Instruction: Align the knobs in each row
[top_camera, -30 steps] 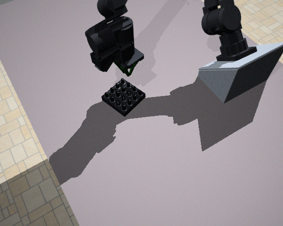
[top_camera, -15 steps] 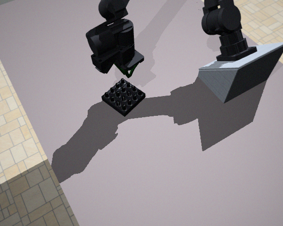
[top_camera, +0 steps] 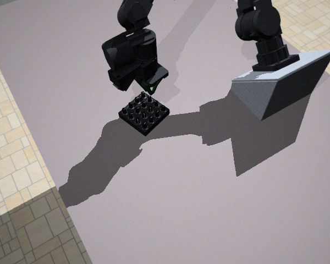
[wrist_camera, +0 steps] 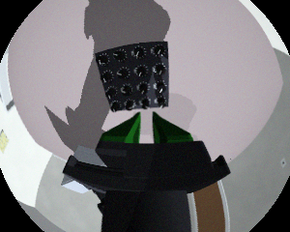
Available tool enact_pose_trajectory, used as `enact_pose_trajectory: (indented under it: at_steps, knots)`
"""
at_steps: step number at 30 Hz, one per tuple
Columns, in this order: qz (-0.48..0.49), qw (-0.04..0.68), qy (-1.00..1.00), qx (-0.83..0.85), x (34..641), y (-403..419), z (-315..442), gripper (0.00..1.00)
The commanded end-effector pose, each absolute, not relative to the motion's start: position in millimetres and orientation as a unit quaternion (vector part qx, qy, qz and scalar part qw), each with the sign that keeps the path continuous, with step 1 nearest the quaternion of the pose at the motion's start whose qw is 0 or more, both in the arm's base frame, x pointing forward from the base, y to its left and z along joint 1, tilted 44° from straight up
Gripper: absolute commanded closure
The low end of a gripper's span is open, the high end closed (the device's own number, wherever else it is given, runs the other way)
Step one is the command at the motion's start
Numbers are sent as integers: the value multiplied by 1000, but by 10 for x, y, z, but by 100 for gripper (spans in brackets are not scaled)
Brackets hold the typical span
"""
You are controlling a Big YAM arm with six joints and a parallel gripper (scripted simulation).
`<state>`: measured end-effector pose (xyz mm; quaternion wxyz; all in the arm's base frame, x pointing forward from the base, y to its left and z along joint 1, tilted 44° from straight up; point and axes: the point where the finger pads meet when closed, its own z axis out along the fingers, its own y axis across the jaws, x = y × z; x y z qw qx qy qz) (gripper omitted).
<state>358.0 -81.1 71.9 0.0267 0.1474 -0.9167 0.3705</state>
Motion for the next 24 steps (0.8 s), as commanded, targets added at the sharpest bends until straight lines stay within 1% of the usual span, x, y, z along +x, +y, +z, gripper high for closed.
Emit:
enact_pose_trajectory:
  at_steps: [1, 4, 24]
  knots:
    - [373, 8, -913, 165, 3755, -689, 739, 82]
    - [372, 23, -915, 153, 3647, -844, 658, 82]
    - [372, 16, -915, 156, 3705, -841, 626, 82]
